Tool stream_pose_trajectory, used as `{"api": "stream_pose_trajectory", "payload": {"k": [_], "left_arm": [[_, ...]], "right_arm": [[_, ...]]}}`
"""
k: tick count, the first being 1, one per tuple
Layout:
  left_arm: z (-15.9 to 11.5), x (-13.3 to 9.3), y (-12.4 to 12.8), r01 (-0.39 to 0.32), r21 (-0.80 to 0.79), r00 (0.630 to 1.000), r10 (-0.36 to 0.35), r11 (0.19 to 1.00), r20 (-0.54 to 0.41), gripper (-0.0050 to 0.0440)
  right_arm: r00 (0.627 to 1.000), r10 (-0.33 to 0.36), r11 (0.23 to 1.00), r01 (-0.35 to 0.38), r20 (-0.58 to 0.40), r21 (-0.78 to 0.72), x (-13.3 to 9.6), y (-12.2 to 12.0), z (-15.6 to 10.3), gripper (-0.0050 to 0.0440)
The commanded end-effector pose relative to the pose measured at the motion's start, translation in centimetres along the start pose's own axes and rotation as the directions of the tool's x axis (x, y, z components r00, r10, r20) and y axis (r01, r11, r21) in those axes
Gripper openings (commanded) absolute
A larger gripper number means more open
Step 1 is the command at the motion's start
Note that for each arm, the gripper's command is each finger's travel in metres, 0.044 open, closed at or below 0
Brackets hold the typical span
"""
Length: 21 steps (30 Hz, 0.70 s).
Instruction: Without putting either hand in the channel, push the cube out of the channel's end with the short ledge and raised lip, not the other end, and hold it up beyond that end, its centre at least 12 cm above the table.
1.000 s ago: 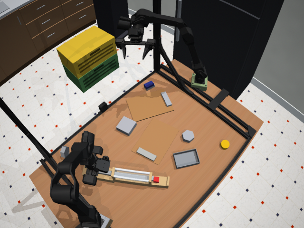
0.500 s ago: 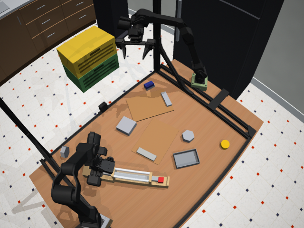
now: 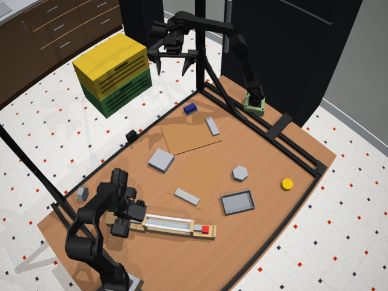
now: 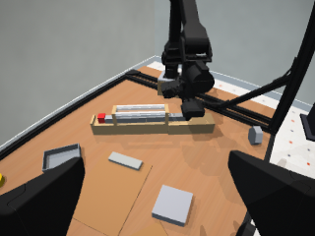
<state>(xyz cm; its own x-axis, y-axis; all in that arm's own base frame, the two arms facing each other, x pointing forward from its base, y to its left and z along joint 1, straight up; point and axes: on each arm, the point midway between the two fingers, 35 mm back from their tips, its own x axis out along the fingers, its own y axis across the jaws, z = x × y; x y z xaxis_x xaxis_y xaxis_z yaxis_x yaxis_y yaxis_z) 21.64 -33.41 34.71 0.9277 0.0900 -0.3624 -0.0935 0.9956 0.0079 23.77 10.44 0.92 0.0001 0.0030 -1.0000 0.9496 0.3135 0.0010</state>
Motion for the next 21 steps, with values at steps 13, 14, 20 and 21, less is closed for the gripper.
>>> {"api": "stream_pose_trajectory", "payload": {"k": [13, 14, 20, 21], "left_arm": [[0.0, 0.0, 0.0, -0.001, 0.000, 1.000, 0.001, 1.000, 0.003, 0.0400], [0.0, 0.0, 0.0, -0.001, 0.000, 1.000, 0.001, 1.000, 0.003, 0.0400], [0.0, 0.0, 0.0, -0.001, 0.000, 1.000, 0.001, 1.000, 0.003, 0.0400], [0.0, 0.0, 0.0, -0.001, 0.000, 1.000, 0.001, 1.000, 0.003, 0.0400]], "right_arm": [[1.000, 0.000, 1.000, 0.000, 0.000, 0.002, 0.0, 0.0, 0.0, 0.0200], [1.000, 0.000, 1.000, 0.000, 0.000, 0.002, -0.3, 0.0, 0.0, 0.0200], [1.000, -0.001, 1.000, 0.001, 0.002, 0.000, -5.0, 0.2, 0.0, 0.0200], [1.000, -0.001, 1.000, 0.001, 0.002, 0.000, -5.0, 0.2, 0.0, 0.0200]]}}
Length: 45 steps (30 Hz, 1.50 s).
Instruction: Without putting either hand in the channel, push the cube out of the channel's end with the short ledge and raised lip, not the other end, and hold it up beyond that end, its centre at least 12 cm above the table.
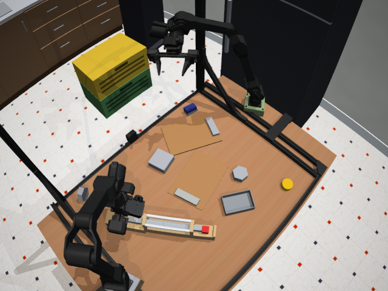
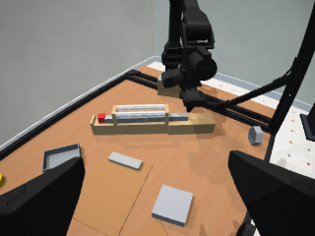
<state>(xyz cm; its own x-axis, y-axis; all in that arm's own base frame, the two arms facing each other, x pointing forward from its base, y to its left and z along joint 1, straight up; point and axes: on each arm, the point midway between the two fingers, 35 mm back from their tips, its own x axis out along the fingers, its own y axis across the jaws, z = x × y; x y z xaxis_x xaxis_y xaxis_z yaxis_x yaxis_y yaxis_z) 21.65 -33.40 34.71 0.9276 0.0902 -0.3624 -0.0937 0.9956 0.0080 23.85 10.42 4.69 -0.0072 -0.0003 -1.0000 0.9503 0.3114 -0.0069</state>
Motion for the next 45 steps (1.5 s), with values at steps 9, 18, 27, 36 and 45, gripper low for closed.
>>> {"api": "stream_pose_trajectory", "payload": {"k": [9, 18, 27, 36, 45], "left_arm": [[0.0, 0.0, 0.0, 0.000, 0.000, 1.000, 0.000, 1.000, 0.003, 0.0400], [0.0, 0.0, 0.0, 0.000, 0.000, 1.000, 0.000, 1.000, 0.003, 0.0400], [0.0, 0.0, 0.0, 0.000, 0.000, 1.000, 0.000, 1.000, 0.003, 0.0400], [0.0, 0.0, 0.0, 0.000, 0.000, 1.000, 0.000, 1.000, 0.003, 0.0400], [0.0, 0.0, 0.0, 0.000, 0.000, 1.000, 0.000, 1.000, 0.003, 0.0400]], "right_arm": [[1.000, 0.007, 1.000, -0.007, 0.002, -0.004, -3.9, -0.3, 0.1, 0.0200], [1.000, 0.007, 1.000, -0.007, -0.001, -0.002, -3.8, -0.3, 0.0, 0.0220], [1.000, 0.030, 0.999, -0.030, -0.005, 0.011, -4.2, 1.4, 3.0, 0.0220], [0.999, 0.041, 0.999, -0.041, 0.003, 0.018, -4.5, 3.7, 10.9, 0.0220], [1.000, 0.019, 1.000, -0.019, 0.007, 0.009, -4.0, 2.2, 23.6, 0.0220]]}}
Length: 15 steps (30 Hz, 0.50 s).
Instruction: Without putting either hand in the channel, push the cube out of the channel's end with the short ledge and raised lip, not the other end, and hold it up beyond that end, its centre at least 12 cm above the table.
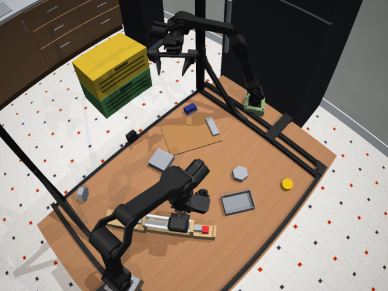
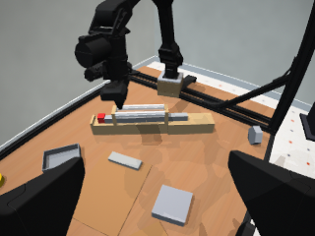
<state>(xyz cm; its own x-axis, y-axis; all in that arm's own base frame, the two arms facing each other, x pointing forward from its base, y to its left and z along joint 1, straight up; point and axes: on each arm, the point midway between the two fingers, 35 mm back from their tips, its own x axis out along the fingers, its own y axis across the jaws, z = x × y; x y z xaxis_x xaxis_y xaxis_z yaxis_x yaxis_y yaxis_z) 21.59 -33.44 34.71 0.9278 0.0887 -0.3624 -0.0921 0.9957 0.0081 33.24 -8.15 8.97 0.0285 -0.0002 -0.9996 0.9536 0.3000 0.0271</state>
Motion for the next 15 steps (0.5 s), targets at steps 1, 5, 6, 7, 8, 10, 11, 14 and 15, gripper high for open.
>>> {"api": "stream_pose_trajectory", "payload": {"k": [1, 5, 6, 7, 8, 10, 11, 14, 15], "left_arm": [[0.0, 0.0, 0.0, -0.002, 0.000, 1.000, 0.002, 1.000, 0.003, 0.0400], [0.0, 0.0, 0.0, -0.002, 0.000, 1.000, 0.002, 1.000, 0.003, 0.0400], [0.0, 0.0, 0.0, -0.002, 0.000, 1.000, 0.002, 1.000, 0.003, 0.0400], [0.0, 0.0, 0.0, -0.002, 0.000, 1.000, 0.002, 1.000, 0.003, 0.0400], [0.0, 0.0, 0.0, -0.002, 0.000, 1.000, 0.002, 1.000, 0.003, 0.0400], [0.0, 0.0, 0.0, -0.002, 0.000, 1.000, 0.002, 1.000, 0.003, 0.0400], [0.0, 0.0, 0.0, -0.002, 0.000, 1.000, 0.002, 1.000, 0.003, 0.0400], [0.0, 0.0, 0.0, -0.002, 0.000, 1.000, 0.002, 1.000, 0.003, 0.0400], [0.0, 0.0, 0.0, -0.002, 0.000, 1.000, 0.002, 1.000, 0.003, 0.0400]], "right_arm": [[1.000, -0.017, 1.000, 0.017, -0.005, -0.005, 0.5, -1.3, 4.1, 0.0220], [1.000, -0.023, 1.000, 0.023, -0.007, -0.007, 0.7, -2.3, 6.7, 0.0220], [1.000, -0.023, 1.000, 0.023, -0.007, -0.007, 0.7, -2.3, 6.7, 0.0220], [1.000, -0.024, 1.000, 0.024, -0.007, -0.008, 0.8, -2.6, 7.3, 0.0220], [1.000, -0.025, 1.000, 0.025, -0.008, -0.009, 0.8, -2.8, 7.7, 0.0220], [1.000, -0.026, 1.000, 0.026, -0.008, -0.009, 0.9, -3.2, 8.4, 0.0220], [1.000, -0.027, 1.000, 0.027, -0.009, -0.009, 0.9, -3.3, 8.5, 0.0220], [1.000, -0.027, 1.000, 0.027, -0.009, -0.010, 0.9, -3.3, 8.6, 0.0220], [1.000, -0.027, 1.000, 0.027, -0.009, -0.010, 1.0, -3.3, 8.7, 0.0220]]}}
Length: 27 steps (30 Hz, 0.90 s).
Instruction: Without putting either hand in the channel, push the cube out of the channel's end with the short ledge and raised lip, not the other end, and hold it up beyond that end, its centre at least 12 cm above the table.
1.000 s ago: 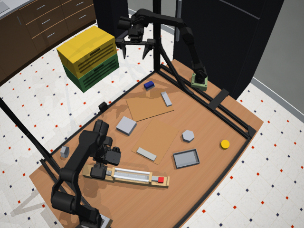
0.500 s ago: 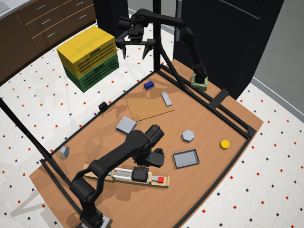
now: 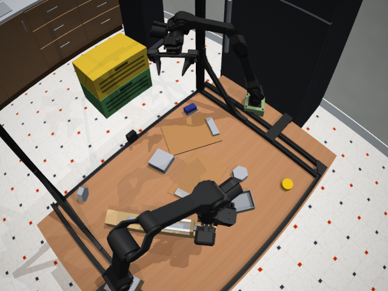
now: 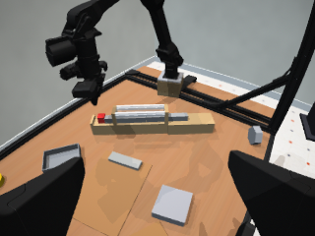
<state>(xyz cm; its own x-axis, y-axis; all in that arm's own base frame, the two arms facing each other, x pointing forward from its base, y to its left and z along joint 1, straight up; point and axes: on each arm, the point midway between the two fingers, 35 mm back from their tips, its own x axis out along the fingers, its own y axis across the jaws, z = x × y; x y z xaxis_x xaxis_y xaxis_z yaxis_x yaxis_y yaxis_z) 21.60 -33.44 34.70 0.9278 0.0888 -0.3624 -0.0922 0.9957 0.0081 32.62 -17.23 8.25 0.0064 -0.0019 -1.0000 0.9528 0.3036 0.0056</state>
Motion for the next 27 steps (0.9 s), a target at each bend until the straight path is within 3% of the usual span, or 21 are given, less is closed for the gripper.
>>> {"api": "stream_pose_trajectory", "payload": {"k": [1, 27], "left_arm": [[0.0, 0.0, 0.0, -0.002, 0.000, 1.000, 0.002, 1.000, 0.003, 0.0400], [0.0, 0.0, 0.0, -0.002, 0.000, 1.000, 0.002, 1.000, 0.003, 0.0400]], "right_arm": [[1.000, -0.006, 1.000, 0.006, -0.004, -0.006, 0.7, 0.0, 0.2, 0.0220], [1.000, -0.006, 1.000, 0.006, -0.004, -0.006, 4.2, 0.1, 0.3, 0.0220]]}}
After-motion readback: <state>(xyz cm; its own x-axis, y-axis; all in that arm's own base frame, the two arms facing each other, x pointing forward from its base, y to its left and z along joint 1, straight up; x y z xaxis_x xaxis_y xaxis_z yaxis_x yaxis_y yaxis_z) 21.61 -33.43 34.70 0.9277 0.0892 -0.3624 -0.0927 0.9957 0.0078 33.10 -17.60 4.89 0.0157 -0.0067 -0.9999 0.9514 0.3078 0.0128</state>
